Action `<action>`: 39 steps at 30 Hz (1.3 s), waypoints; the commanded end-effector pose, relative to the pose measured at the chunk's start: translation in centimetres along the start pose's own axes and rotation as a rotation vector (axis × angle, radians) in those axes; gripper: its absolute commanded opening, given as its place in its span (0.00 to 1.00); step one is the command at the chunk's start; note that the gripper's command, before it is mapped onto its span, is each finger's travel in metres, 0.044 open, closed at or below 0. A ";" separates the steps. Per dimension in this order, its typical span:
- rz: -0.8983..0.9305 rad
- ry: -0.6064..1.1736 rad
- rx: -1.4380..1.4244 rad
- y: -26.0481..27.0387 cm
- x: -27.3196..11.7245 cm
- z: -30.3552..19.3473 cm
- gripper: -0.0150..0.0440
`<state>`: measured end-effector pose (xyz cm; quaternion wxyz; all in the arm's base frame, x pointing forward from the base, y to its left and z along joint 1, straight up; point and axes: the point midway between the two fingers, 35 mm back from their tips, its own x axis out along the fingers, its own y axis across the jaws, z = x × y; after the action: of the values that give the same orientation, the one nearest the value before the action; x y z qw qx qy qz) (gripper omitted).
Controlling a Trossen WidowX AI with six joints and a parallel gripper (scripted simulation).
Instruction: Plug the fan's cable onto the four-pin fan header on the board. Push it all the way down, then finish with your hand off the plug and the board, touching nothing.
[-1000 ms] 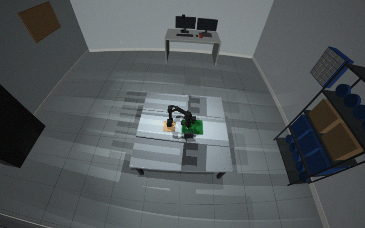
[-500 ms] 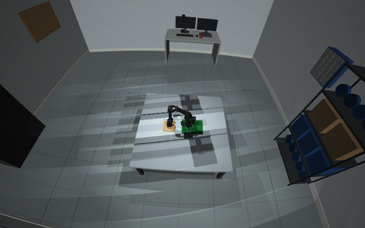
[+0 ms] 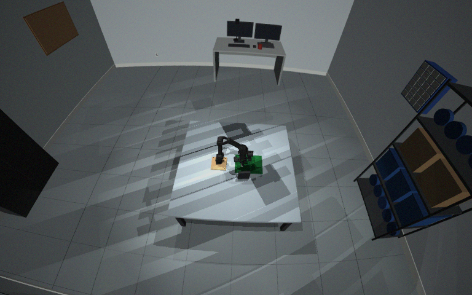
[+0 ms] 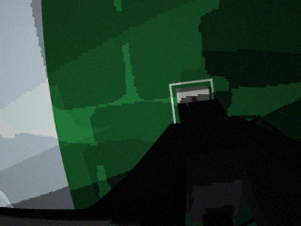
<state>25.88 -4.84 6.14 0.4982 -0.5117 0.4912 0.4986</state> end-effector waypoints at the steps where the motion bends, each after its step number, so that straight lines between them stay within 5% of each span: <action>1: 0.001 -0.003 -0.001 0.0 0.3 0.0 0.25; 27: 0.001 -0.003 -0.001 0.0 1.7 0.0 0.25; 37: -0.001 0.000 0.000 0.0 1.3 0.0 0.69; 39: -0.001 0.000 0.000 0.0 1.3 0.0 0.69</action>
<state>25.89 -4.84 4.77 0.4987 -0.5118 0.4908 0.4984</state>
